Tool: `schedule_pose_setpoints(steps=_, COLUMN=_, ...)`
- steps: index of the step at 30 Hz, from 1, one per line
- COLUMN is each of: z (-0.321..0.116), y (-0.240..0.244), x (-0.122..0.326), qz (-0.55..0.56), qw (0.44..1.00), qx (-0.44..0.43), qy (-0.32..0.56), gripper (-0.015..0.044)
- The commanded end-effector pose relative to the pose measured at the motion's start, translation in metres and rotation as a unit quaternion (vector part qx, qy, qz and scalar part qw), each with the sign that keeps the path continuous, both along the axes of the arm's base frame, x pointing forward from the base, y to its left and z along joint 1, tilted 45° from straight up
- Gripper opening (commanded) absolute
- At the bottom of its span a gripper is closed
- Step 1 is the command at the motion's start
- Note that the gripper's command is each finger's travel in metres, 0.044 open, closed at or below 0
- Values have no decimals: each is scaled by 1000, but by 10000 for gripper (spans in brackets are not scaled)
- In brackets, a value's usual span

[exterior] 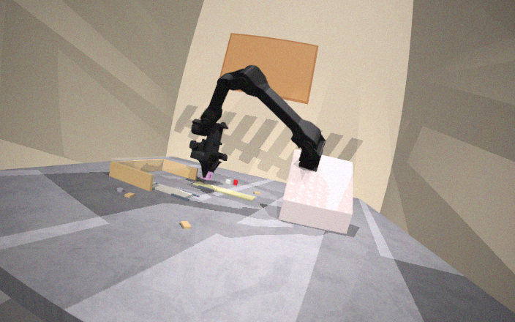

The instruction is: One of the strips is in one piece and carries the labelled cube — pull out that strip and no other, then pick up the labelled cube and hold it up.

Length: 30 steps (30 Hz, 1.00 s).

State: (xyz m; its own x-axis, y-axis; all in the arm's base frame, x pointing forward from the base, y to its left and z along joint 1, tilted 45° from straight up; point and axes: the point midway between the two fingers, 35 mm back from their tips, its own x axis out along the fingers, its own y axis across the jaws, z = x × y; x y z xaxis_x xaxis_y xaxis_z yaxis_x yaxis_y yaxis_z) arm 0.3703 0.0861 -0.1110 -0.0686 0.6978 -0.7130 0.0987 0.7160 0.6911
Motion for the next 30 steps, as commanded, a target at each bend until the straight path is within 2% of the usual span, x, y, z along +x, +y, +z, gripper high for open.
schedule_pose_setpoints(steps=1, z=7, y=-7, x=-13, qz=0, qw=1000, qx=-2, qy=2, gripper=0)
schedule_pose_setpoints(steps=21, z=18, y=-14, x=-73, qz=-1, qw=1000, qx=0, qy=5, gripper=0)
schedule_pose_setpoints(steps=30, z=41, y=-37, x=-73, qz=-2, qw=1000, qx=-1, qy=5, gripper=0)
